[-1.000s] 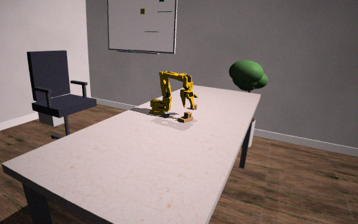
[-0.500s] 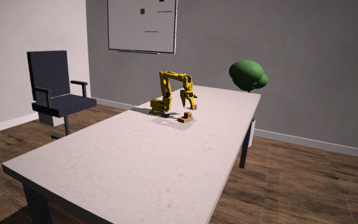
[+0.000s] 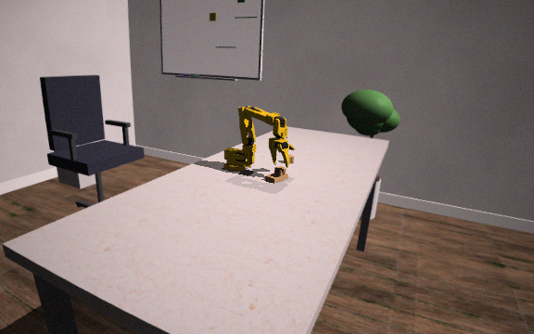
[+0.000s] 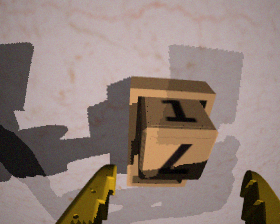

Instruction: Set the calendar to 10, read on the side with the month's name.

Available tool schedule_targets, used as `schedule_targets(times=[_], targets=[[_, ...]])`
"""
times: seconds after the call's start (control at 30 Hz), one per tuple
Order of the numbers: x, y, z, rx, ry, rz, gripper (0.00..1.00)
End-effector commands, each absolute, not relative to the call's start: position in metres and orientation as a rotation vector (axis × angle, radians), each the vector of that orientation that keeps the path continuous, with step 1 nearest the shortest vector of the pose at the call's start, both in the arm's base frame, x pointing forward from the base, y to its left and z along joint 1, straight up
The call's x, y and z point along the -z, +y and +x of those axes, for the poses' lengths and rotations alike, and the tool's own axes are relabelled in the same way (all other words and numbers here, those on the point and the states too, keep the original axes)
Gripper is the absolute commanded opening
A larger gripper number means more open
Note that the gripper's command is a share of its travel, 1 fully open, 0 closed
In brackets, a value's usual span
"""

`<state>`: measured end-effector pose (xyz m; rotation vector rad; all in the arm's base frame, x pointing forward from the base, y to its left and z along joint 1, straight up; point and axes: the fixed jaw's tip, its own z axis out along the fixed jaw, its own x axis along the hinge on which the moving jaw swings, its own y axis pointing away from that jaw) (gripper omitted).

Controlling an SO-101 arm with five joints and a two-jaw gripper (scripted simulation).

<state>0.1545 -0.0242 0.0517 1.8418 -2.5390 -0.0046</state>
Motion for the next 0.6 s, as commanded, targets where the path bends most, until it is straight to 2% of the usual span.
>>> schedule_targets(times=[0.0,0.57], targets=[[-0.048,-0.025,0.157,-0.019,-2.57,1.828,0.35],[-0.03,-0.025,0.156,-0.019,-2.57,1.828,0.35]])
